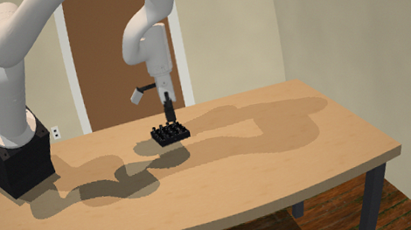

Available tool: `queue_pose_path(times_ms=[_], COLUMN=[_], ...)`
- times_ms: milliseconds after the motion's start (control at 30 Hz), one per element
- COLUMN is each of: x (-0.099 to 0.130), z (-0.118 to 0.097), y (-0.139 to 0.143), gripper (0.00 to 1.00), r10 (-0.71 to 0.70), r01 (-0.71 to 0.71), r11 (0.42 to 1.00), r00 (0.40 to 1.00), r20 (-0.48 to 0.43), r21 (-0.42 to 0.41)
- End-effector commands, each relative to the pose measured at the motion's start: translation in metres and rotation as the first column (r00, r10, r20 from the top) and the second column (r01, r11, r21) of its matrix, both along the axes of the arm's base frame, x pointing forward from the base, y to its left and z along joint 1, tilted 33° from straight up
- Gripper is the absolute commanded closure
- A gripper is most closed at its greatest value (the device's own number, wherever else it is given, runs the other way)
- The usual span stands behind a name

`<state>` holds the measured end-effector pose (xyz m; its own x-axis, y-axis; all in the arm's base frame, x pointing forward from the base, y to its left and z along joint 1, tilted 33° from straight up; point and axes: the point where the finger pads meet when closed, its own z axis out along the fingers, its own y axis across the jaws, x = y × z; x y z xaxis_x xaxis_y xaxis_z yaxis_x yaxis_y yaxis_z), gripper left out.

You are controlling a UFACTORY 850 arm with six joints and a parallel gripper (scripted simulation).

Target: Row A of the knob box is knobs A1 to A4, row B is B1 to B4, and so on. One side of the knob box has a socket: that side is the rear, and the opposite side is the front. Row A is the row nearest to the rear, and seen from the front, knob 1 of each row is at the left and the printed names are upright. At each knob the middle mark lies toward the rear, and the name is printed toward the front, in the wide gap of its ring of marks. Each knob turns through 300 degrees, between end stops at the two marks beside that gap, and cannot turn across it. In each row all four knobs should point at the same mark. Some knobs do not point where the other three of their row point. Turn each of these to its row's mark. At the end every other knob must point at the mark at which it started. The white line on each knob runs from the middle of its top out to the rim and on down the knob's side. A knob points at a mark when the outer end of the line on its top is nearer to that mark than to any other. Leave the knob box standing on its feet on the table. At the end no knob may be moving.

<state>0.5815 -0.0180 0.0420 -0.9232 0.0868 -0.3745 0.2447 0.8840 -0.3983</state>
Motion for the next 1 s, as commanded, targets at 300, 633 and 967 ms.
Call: queue_pose_path(times_ms=[300,633,967], x=[-0.002,-0.015,-0.031], z=[0.007,0.044,0.090], y=[0.004,0.024,0.050], gripper=[0.00,0.00,0.00], r10=[0.000,0.000,0.000], r01=[0.000,0.000,0.000], r11=[1.000,1.000,1.000], r00=[1.000,1.000,1.000], r20=[0.001,0.001,0.001], r21=[0.000,0.000,0.000])
